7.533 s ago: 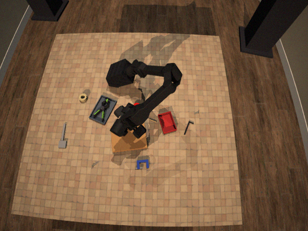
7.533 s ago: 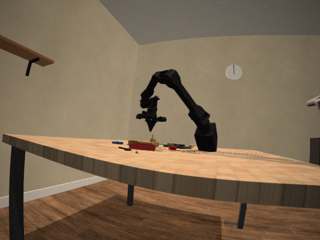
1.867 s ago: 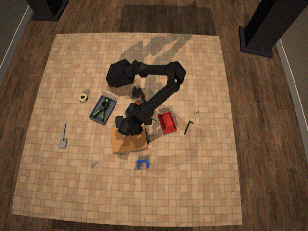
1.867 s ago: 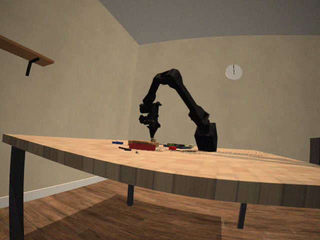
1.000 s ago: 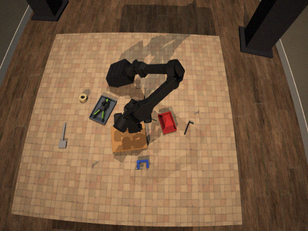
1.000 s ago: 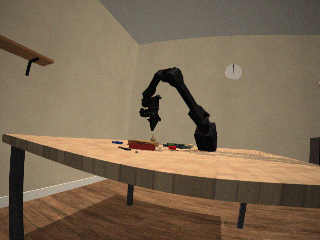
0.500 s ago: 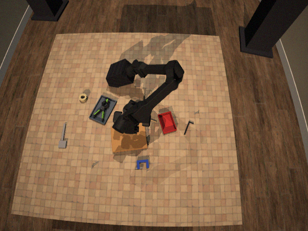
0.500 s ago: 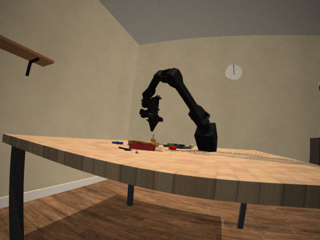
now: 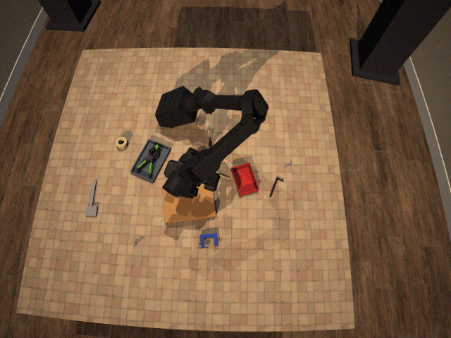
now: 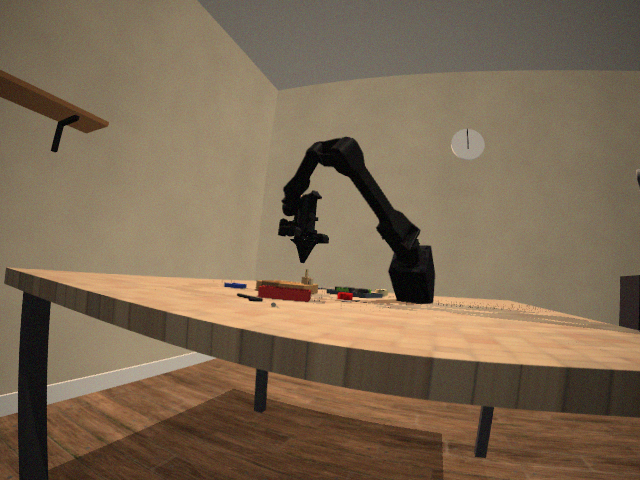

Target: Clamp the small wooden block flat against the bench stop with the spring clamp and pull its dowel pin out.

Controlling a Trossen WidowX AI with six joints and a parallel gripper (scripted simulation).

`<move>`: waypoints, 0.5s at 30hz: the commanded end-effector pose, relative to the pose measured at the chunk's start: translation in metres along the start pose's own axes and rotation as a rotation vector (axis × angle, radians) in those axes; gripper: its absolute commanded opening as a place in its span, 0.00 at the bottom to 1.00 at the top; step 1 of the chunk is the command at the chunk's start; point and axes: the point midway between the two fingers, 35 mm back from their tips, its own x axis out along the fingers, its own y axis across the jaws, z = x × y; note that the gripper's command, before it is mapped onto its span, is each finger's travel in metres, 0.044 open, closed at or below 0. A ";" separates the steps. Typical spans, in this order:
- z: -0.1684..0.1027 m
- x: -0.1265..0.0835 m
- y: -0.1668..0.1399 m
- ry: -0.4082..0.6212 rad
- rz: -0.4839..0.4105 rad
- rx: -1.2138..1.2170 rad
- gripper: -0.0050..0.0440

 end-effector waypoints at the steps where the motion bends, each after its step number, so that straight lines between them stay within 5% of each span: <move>1: 0.003 0.000 -0.002 0.000 -0.003 0.066 0.10; 15: 0.009 0.000 -0.005 -0.001 -0.004 0.256 0.10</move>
